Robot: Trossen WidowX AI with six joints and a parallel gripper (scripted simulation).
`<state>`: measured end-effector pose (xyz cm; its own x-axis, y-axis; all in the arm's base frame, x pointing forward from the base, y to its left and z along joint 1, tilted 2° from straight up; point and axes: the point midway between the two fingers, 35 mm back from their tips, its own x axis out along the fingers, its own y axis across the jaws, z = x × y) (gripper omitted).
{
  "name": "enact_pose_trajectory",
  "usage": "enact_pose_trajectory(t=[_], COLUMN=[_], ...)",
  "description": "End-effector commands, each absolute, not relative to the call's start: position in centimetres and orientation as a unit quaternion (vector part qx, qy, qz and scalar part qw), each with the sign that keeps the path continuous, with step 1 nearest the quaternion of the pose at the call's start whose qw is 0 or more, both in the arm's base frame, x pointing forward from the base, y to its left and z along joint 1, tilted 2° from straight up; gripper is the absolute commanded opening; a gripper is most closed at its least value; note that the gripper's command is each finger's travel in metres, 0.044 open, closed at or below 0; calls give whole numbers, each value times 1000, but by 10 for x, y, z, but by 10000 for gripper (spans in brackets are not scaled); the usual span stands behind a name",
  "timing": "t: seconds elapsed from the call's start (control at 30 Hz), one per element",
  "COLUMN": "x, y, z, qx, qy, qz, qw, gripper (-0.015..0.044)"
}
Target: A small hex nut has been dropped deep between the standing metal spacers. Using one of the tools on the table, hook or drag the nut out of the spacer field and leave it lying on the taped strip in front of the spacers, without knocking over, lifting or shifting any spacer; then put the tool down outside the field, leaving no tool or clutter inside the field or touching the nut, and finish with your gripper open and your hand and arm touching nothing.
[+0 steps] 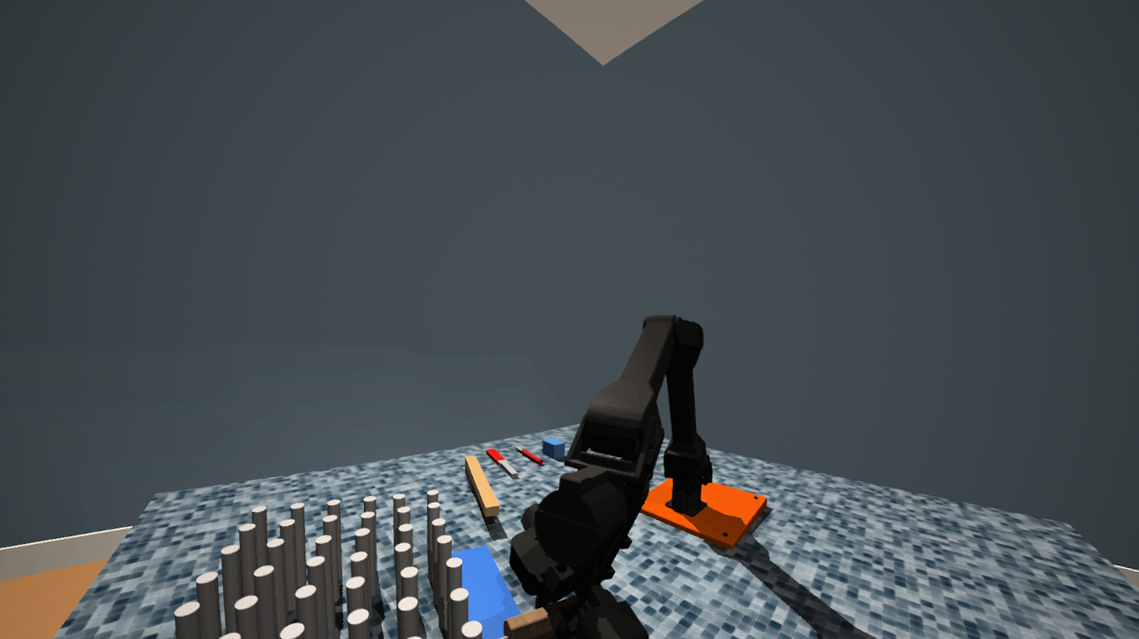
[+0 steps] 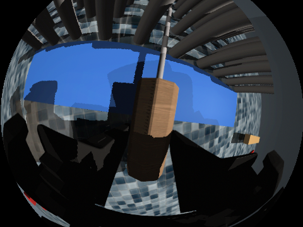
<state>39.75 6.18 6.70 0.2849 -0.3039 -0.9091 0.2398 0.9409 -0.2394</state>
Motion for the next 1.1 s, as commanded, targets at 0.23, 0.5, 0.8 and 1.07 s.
enact_pose_trajectory(t=[0.23, 0.5, 0.8, 1.07], x=[393, 388, 383, 378], y=[64, 64, 65, 66], z=[66, 66, 65, 65], qx=[-29, -28, -28, -27], qy=[574, 574, 574, 575], qz=[-167, -168, -168, -168], qw=[801, 801, 801, 800], gripper=[0, 0, 0, 0])
